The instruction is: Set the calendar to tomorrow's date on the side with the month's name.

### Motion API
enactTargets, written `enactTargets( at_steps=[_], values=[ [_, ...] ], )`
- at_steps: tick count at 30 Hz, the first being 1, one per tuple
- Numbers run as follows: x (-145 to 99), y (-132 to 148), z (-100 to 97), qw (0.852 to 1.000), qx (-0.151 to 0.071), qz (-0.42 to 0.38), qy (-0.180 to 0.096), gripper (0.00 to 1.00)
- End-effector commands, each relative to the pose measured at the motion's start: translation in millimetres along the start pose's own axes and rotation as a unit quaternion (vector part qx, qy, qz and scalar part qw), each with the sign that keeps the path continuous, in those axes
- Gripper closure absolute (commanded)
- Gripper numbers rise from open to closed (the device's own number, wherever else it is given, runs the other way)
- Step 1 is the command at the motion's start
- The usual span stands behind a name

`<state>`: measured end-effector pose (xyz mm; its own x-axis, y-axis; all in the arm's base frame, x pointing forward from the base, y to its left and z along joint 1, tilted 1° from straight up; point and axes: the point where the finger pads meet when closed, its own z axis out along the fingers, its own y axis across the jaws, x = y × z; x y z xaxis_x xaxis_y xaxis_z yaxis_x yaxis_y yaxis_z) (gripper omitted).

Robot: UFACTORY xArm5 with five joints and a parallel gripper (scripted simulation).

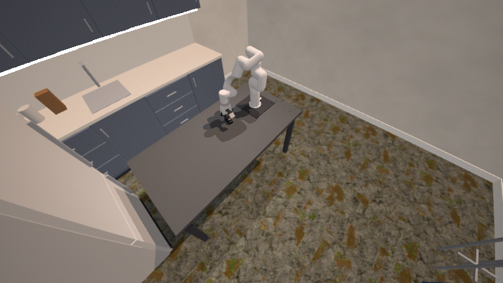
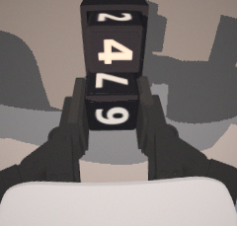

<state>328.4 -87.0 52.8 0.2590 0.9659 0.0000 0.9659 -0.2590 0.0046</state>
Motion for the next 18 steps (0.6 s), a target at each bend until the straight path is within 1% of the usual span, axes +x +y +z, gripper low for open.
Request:
enactTargets(
  at_steps=[1,18],
  values=[
    [0.0,1.3,2.2,1.0,-0.002,0.0,0.0,0.71],
    [0.0,1.3,5.9,1.0,-0.002,0.0,0.0,0.71]
  ],
)
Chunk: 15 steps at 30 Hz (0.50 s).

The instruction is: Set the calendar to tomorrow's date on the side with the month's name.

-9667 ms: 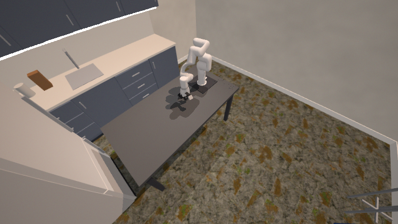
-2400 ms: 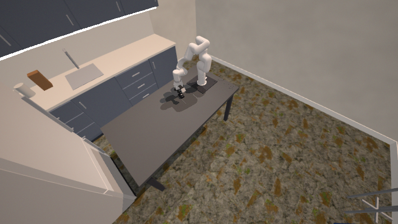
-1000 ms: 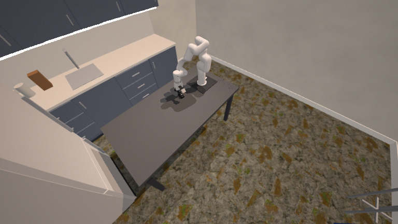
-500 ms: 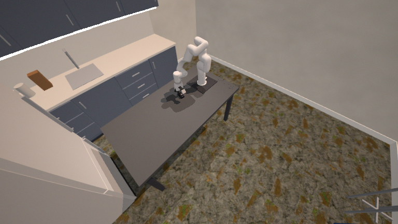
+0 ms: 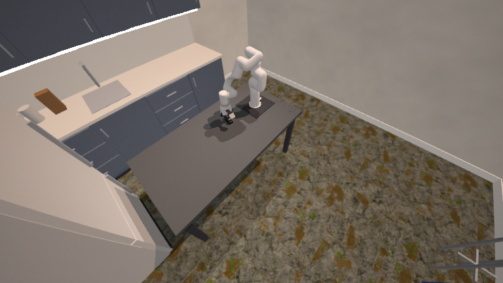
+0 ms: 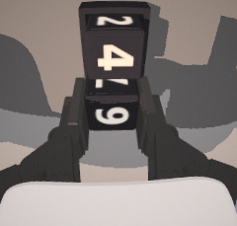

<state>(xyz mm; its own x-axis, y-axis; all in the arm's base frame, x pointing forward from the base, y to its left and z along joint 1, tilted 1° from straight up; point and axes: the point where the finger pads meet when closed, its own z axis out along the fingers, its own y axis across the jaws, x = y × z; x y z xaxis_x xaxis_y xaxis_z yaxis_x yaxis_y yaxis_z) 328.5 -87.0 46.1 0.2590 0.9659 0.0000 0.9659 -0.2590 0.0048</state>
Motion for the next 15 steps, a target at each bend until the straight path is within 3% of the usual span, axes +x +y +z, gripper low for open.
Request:
enactTargets(
  at_steps=[1,15],
  values=[
    [0.0,1.2,-0.8,1.0,-0.002,0.0,0.0,0.71],
    [0.0,1.2,-0.8,1.0,-0.002,0.0,0.0,0.71]
  ],
)
